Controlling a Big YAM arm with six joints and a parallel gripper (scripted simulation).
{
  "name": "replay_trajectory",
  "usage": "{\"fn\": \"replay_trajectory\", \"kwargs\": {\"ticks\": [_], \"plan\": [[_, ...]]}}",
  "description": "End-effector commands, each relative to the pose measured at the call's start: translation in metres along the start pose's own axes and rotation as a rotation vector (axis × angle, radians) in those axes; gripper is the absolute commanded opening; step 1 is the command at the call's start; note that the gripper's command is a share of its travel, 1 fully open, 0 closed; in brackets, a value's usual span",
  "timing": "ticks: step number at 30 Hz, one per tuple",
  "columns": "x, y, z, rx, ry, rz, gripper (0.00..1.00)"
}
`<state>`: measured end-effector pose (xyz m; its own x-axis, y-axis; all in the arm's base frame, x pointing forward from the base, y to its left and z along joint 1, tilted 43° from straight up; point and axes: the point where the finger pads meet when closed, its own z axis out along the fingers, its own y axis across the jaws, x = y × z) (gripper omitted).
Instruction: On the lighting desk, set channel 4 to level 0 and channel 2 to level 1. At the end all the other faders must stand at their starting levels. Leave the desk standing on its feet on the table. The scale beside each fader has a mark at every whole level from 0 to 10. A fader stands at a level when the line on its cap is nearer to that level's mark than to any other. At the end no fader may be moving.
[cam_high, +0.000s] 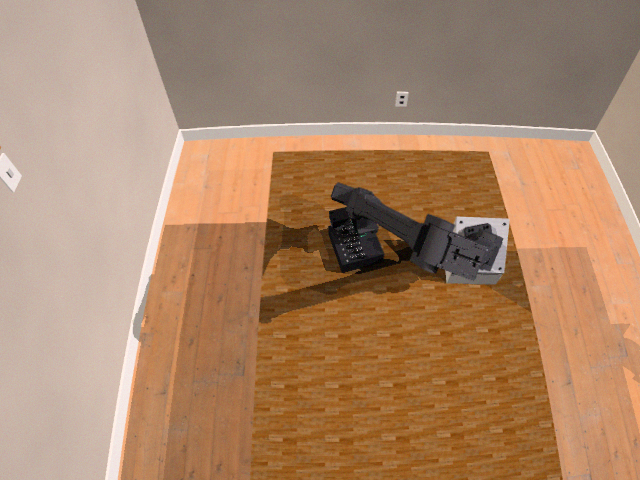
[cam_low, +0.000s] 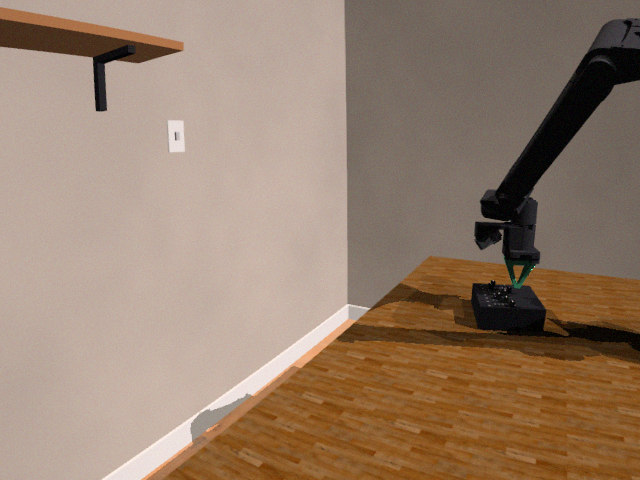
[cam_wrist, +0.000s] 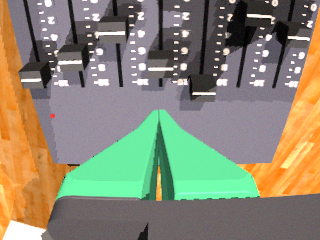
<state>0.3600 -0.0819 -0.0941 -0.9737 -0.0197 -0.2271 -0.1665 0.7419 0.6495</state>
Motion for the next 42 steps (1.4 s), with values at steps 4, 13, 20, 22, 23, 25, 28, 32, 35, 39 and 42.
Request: {"fn": "replay_trajectory", "kwargs": {"ticks": [4, 13, 20, 22, 23, 25, 28, 32, 35, 39, 42], "plan": [[-0.013, -0.014, -0.009, 0.017, -0.025, -0.010, 0.00], [-0.013, -0.014, -0.009, 0.017, -0.025, -0.010, 0.00], [-0.013, -0.014, -0.009, 0.017, -0.025, -0.010, 0.00], [-0.013, -0.014, -0.009, 0.017, -0.025, -0.010, 0.00], [-0.013, -0.014, -0.009, 0.017, -0.025, -0.010, 0.00], [-0.013, -0.014, -0.009, 0.017, -0.025, -0.011, 0.00], [-0.014, -0.014, -0.008, 0.018, -0.025, -0.013, 0.00], [-0.015, -0.013, -0.006, 0.019, -0.025, -0.016, 0.00], [-0.014, -0.009, 0.000, 0.015, -0.017, -0.015, 0.00], [-0.009, -0.005, 0.007, 0.007, -0.007, -0.010, 0.00], [-0.004, -0.003, 0.011, 0.001, -0.002, -0.003, 0.00]]}}
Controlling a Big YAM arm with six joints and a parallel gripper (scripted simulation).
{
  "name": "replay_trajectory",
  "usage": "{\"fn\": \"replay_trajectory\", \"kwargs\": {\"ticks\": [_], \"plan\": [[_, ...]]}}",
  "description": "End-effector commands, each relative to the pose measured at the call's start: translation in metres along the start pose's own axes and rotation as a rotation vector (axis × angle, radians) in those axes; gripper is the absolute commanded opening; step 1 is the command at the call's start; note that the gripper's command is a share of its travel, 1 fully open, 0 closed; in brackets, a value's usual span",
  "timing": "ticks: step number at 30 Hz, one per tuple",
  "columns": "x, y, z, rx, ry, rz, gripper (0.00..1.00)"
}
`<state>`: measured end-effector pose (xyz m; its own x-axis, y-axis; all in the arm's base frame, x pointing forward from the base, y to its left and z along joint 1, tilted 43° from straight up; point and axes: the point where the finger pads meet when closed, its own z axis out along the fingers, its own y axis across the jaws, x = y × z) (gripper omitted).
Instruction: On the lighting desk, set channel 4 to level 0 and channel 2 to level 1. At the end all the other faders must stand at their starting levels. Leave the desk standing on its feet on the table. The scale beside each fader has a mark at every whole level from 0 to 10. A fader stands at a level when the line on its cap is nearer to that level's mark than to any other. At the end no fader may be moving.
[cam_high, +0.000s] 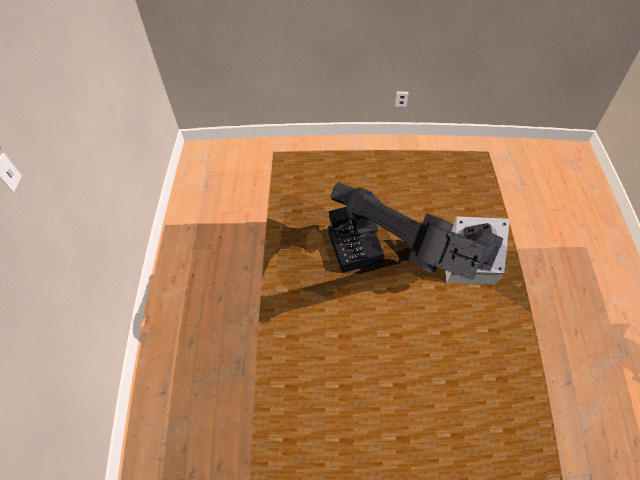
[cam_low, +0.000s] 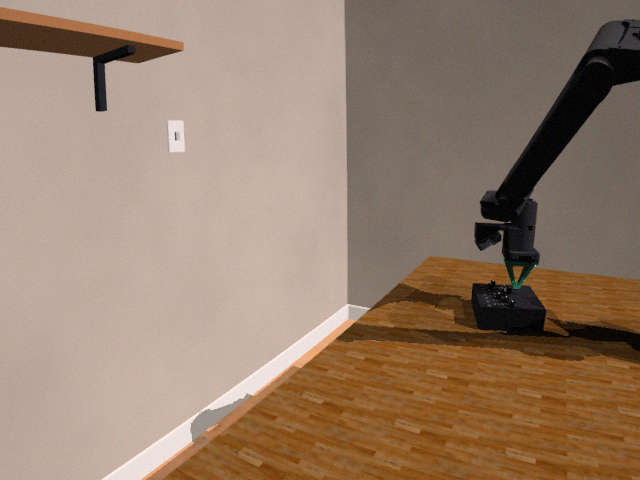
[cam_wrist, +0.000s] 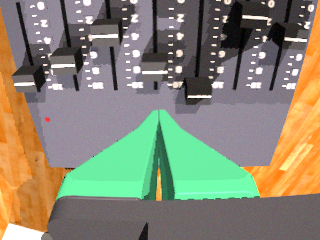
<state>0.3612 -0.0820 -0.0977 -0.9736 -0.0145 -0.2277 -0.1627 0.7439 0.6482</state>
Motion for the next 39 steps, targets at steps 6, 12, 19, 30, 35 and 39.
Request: {"fn": "replay_trajectory", "kwargs": {"ticks": [6, 12, 19, 30, 35, 39], "plan": [[-0.0002, 0.0014, 0.0121, -0.005, 0.007, -0.002, 0.00], [-0.0002, 0.0014, 0.0144, -0.005, 0.007, -0.004, 0.00], [-0.0001, 0.0014, 0.0146, -0.005, 0.007, -0.006, 0.00], [-0.0002, 0.0014, 0.0146, -0.005, 0.007, -0.005, 0.00], [-0.0003, 0.0015, 0.0146, -0.006, 0.007, -0.005, 0.00], [-0.0004, 0.0016, 0.0146, -0.006, 0.007, -0.004, 0.00]]}}
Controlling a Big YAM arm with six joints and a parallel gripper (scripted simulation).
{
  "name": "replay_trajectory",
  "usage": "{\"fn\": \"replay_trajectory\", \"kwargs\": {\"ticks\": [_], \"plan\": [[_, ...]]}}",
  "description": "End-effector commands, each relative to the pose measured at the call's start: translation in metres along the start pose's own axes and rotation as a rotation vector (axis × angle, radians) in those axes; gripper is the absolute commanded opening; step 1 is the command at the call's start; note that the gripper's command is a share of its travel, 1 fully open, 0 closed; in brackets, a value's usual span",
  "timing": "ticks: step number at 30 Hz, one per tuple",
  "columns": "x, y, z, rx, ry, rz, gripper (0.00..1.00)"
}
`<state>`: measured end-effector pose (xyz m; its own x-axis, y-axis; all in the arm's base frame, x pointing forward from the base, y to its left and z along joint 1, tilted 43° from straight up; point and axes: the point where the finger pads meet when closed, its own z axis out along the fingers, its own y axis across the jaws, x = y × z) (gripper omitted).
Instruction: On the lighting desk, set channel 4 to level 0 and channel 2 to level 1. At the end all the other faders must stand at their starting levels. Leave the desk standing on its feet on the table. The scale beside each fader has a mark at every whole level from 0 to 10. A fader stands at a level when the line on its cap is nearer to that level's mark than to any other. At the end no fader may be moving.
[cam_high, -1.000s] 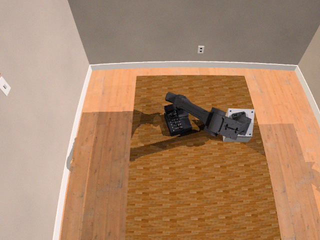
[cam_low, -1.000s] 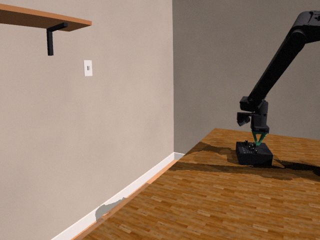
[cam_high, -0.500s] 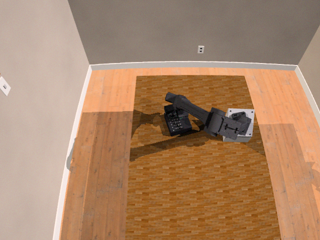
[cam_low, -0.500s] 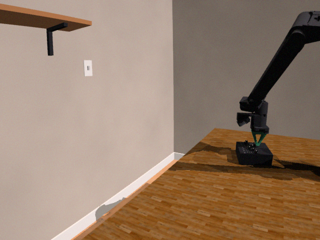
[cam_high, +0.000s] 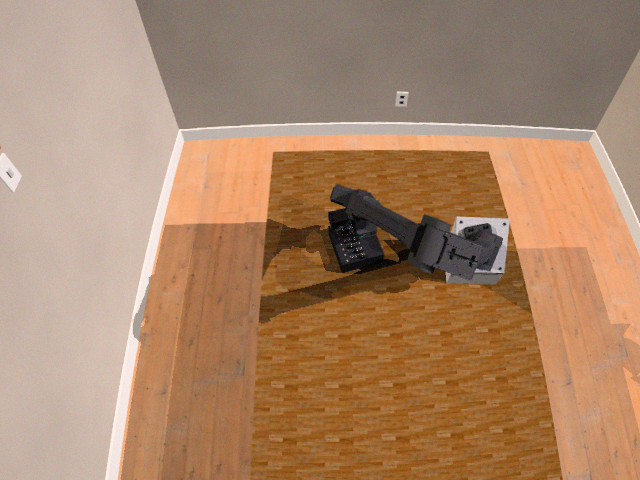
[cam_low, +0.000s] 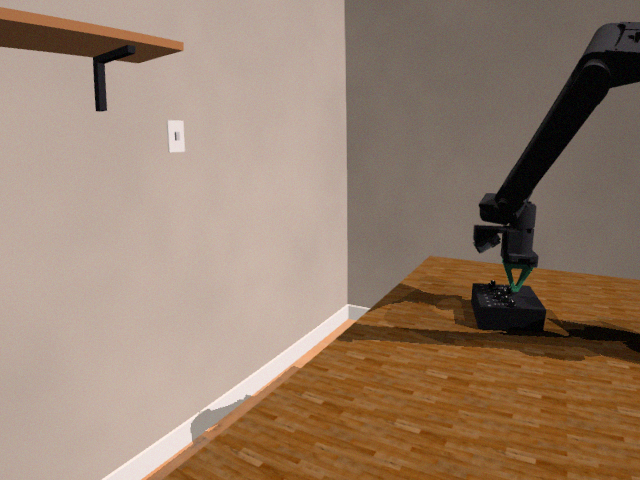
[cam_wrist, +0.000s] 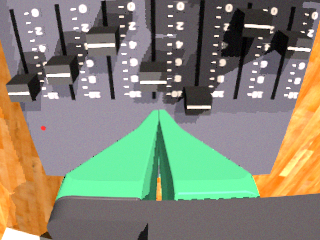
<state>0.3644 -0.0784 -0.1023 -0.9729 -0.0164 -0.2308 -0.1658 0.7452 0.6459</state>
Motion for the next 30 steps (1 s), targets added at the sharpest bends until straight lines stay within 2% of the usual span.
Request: {"fn": "replay_trajectory", "kwargs": {"ticks": [1, 6, 15, 30], "plan": [[0.002, 0.002, 0.008, -0.008, 0.009, -0.001, 0.00], [0.000, 0.002, 0.008, -0.008, 0.009, 0.000, 0.00], [-0.017, -0.003, 0.002, 0.004, -0.005, -0.016, 0.00], [-0.022, -0.002, 0.002, -0.001, 0.001, -0.008, 0.00]]}}
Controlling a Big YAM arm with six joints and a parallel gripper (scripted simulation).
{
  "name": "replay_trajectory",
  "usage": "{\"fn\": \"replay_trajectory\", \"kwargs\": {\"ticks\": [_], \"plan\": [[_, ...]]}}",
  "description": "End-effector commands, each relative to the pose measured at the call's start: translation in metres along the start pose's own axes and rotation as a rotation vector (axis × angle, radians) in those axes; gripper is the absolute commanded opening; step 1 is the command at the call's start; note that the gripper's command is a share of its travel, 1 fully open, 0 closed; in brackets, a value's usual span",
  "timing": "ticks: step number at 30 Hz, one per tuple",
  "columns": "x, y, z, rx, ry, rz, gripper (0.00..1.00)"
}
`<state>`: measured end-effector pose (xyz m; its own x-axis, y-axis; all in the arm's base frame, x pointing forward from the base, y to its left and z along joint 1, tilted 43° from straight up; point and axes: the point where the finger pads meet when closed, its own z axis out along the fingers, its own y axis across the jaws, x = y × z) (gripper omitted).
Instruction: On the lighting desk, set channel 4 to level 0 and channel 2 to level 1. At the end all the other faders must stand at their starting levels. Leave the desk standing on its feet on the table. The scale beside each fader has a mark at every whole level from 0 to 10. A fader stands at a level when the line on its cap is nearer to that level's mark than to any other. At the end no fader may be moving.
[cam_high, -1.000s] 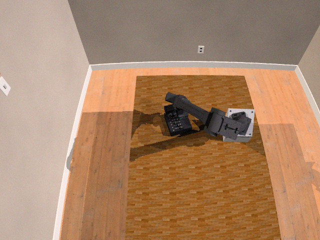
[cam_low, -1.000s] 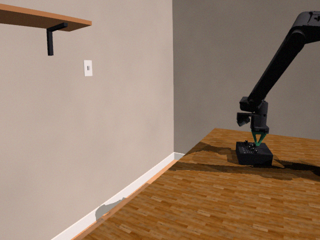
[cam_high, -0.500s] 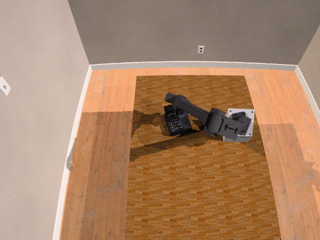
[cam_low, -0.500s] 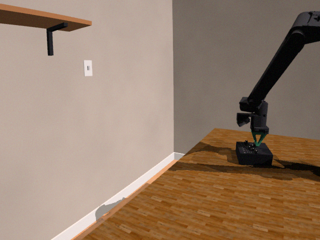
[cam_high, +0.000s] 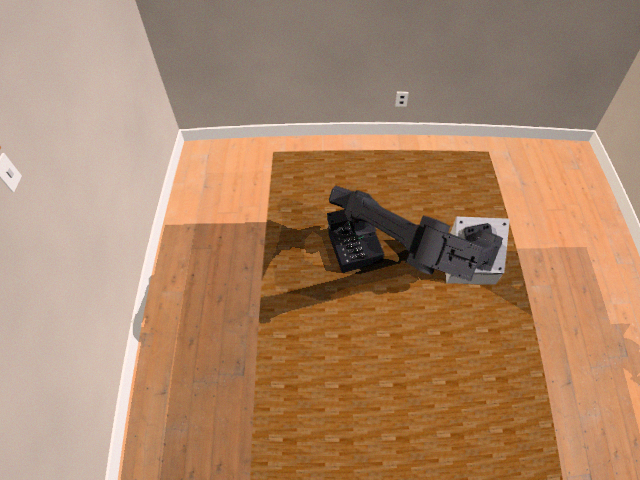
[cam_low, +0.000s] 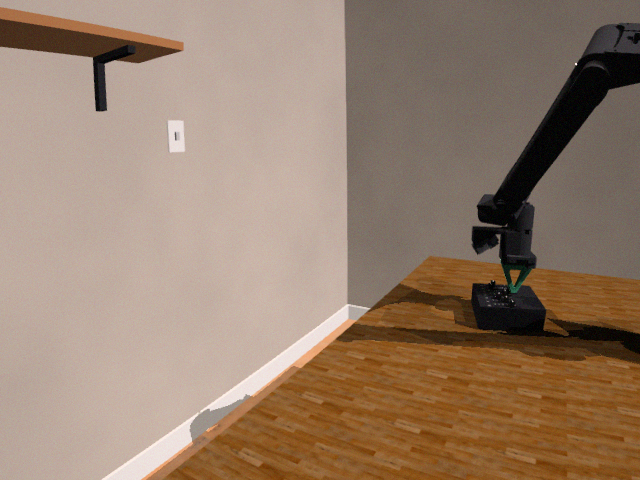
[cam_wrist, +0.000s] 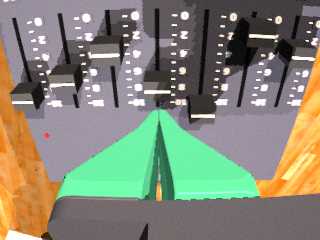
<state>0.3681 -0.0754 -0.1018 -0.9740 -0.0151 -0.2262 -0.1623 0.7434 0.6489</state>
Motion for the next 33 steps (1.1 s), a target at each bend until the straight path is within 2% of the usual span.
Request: {"fn": "replay_trajectory", "kwargs": {"ticks": [1, 33], "plan": [[-0.019, -0.004, 0.000, 0.001, -0.002, -0.012, 0.00], [-0.036, -0.003, 0.000, 0.001, -0.005, -0.014, 0.00]]}}
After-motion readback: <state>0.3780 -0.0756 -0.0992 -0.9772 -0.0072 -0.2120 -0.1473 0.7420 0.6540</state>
